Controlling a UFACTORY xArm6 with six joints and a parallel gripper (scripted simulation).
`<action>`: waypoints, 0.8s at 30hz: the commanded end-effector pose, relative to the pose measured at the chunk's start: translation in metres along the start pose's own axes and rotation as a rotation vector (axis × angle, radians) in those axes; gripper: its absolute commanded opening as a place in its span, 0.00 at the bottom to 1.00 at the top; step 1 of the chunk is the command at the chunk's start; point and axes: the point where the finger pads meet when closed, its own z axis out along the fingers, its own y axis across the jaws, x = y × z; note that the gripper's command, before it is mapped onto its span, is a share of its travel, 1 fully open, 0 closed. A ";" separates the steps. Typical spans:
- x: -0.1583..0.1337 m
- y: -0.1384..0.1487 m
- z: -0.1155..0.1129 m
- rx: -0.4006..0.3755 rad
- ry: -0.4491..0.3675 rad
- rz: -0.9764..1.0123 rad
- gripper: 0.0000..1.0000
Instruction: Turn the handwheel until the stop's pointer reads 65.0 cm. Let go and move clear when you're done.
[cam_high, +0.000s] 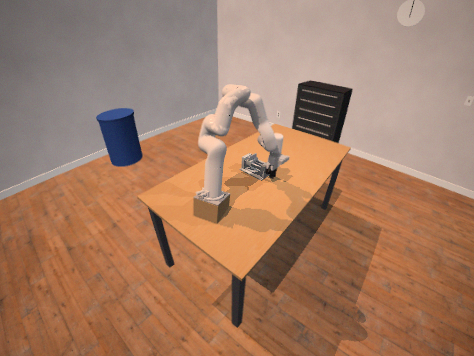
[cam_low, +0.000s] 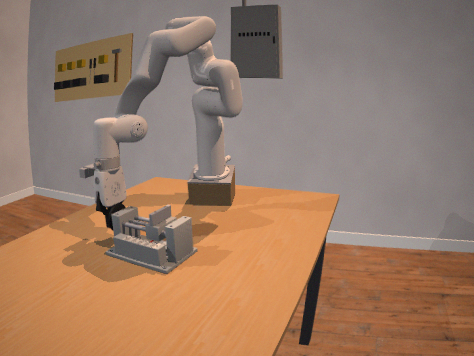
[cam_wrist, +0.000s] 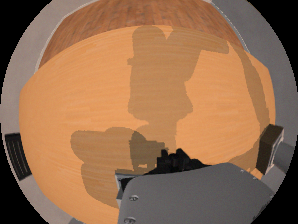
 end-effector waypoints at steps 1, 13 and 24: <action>0.000 -0.002 0.000 0.001 0.000 0.000 0.06; 0.000 -0.004 0.002 0.001 0.000 0.000 0.06; 0.000 -0.005 0.003 0.001 0.000 0.000 0.06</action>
